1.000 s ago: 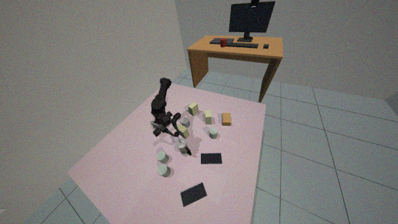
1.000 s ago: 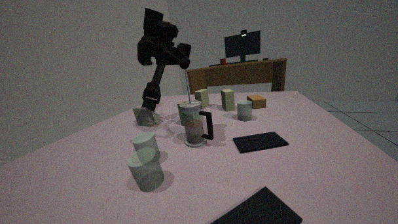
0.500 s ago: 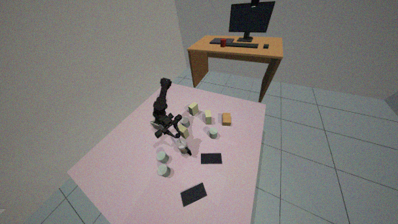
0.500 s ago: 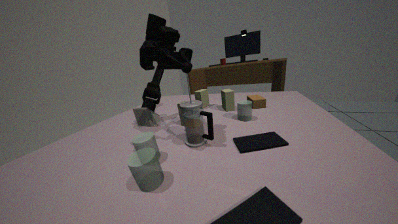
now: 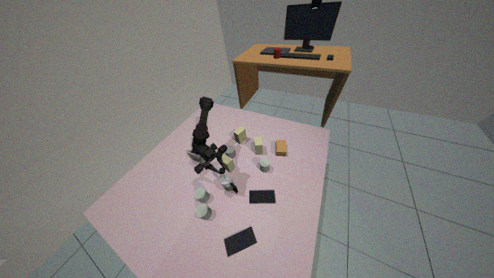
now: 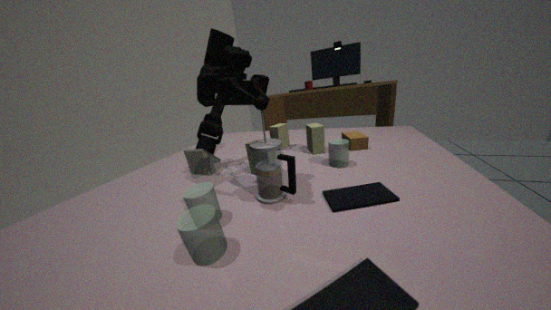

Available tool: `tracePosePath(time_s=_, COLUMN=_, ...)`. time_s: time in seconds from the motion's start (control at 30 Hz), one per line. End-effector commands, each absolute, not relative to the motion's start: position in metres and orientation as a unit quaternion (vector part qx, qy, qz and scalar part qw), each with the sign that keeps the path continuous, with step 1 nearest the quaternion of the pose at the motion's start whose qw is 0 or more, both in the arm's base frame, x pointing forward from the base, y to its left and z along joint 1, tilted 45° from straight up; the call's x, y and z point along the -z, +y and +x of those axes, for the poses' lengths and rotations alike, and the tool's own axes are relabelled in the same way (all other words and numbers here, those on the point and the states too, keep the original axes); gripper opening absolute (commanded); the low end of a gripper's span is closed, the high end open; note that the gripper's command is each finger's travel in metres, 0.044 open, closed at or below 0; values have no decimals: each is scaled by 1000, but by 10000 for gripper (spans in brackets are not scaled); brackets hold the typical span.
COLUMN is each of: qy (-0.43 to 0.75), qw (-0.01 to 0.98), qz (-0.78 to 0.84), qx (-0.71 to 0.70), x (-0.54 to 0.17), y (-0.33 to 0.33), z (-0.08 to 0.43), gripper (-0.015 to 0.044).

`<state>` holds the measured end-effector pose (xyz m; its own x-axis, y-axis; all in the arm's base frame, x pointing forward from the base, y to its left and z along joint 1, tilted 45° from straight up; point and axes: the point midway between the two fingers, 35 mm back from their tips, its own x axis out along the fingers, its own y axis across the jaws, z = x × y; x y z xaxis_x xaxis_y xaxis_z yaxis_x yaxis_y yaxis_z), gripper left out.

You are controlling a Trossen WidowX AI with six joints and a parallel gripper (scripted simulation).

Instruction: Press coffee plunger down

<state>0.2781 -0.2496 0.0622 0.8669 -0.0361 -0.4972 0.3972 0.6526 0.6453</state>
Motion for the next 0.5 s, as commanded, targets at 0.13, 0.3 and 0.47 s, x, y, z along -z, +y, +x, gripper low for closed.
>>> tracePosePath(time_s=0.13, qy=252, qw=866, qz=416, qx=114, x=-33, y=-224, z=281, gripper=122)
tracePosePath(time_s=0.3, qy=251, qw=866, qz=417, qx=114, x=-28, y=-219, z=283, gripper=122)
tracePosePath(time_s=0.47, qy=251, qw=866, qz=417, qx=114, x=-23, y=-214, z=285, gripper=122)
